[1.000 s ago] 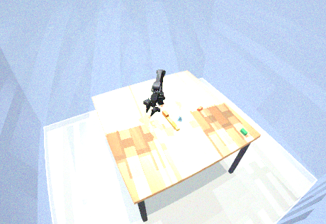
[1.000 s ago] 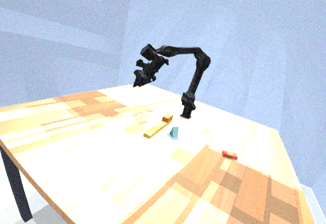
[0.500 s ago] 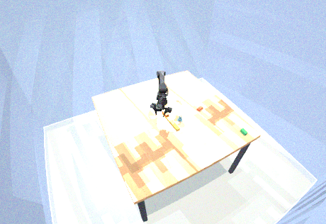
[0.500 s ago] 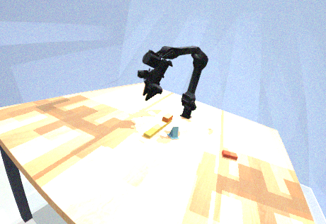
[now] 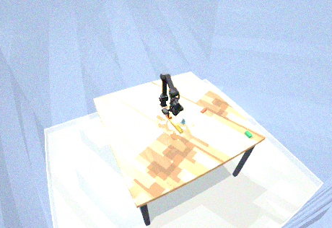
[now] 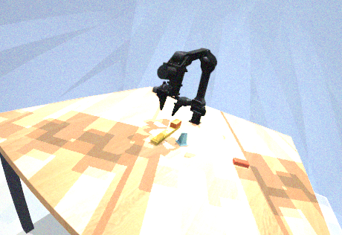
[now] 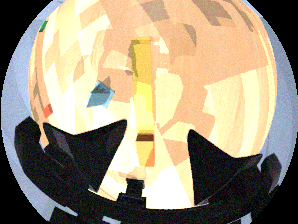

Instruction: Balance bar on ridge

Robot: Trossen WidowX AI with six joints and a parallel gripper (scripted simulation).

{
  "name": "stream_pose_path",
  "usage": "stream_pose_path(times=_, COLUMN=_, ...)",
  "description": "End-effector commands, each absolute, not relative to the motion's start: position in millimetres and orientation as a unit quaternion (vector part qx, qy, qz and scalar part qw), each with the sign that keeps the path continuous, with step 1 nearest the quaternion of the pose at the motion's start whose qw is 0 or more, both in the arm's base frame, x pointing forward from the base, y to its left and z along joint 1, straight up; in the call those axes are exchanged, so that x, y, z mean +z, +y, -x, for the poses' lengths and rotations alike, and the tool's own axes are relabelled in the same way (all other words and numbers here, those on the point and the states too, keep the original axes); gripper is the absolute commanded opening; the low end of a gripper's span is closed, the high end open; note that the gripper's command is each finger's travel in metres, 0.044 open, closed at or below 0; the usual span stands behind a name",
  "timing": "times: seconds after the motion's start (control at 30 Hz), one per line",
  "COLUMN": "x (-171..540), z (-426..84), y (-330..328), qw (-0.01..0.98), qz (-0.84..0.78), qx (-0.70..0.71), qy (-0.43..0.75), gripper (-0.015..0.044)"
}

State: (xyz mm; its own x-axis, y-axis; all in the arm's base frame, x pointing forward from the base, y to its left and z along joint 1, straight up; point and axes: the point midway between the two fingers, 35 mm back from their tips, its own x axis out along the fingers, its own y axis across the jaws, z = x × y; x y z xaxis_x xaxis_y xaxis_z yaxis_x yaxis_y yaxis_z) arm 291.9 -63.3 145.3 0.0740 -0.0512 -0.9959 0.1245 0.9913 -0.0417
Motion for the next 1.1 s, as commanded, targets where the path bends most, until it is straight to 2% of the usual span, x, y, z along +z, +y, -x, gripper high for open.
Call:
stream_pose_path(times=0.0, x=144.6, z=-292.3, y=-43.8, qw=0.721, qz=0.012, qx=0.004, qy=0.693, gripper=0.0315)
stream_pose_path(times=0.27, x=137.3, z=-293.0, y=-40.2, qw=0.718, qz=0.02, qx=0.016, qy=0.696, gripper=0.0315)
stream_pose_path(times=0.6, x=75.8, z=-294.1, y=-40.3, qw=0.718, qz=0.019, qx=0.016, qy=0.696, gripper=0.0315)
stream_pose_path(times=1.07, x=61.1, z=-294.7, y=-40.4, qw=0.718, qz=0.019, qx=0.016, qy=0.696, gripper=0.0315)
